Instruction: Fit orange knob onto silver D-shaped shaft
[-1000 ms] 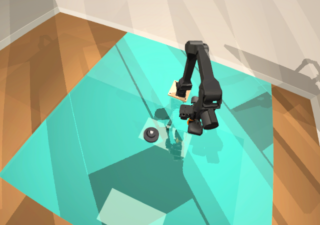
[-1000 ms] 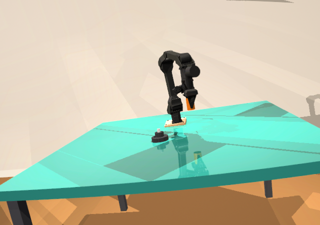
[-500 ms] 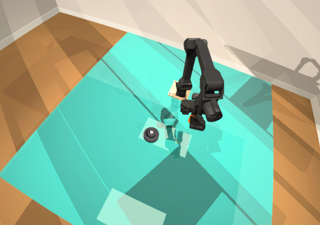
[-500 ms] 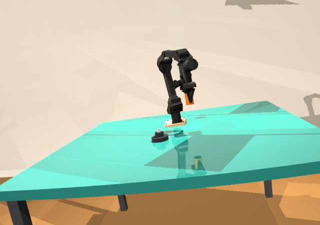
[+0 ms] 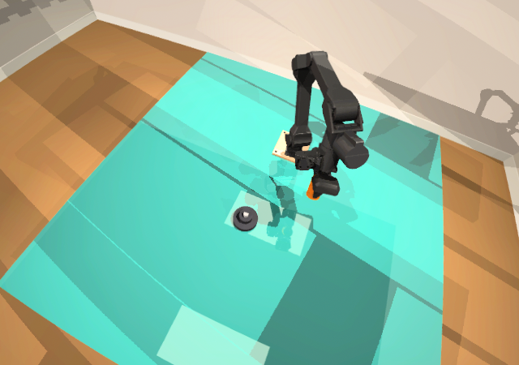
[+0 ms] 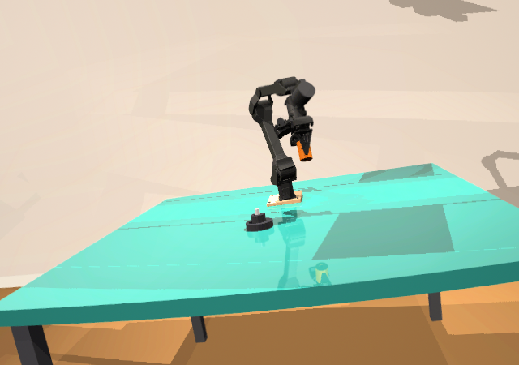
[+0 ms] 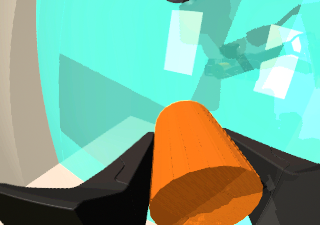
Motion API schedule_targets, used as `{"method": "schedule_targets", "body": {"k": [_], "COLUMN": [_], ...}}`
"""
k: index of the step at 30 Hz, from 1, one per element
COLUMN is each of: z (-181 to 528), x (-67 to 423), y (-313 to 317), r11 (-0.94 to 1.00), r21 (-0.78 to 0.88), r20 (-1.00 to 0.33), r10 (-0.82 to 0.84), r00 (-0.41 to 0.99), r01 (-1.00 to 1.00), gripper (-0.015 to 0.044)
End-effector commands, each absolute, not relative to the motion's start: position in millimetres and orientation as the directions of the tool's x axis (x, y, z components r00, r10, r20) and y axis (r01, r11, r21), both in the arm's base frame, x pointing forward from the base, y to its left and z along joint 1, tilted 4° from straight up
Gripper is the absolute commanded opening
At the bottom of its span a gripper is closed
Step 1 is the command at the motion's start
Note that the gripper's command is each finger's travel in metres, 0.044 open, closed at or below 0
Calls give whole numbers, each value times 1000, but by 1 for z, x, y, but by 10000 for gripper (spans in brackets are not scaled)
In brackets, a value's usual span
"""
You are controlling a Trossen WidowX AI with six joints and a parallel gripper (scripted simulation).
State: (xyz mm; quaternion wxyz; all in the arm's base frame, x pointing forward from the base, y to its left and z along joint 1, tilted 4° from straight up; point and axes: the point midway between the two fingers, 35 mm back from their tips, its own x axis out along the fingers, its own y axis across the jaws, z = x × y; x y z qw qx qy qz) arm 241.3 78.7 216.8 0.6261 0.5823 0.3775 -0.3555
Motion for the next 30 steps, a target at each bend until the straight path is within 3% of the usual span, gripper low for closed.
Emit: {"method": "schedule_targets", "body": {"k": [1,20,30], "z": [226,265,268], "x": [241,240,239], "y": [77,73,73], "r11": [63,58,56], "r21": [544,832,857], "r20": [-839,-554,-514], "r10": [-1,24,27], "r00": [545,832,857], "r01": [837,552,512], "gripper": [0,0,0]}}
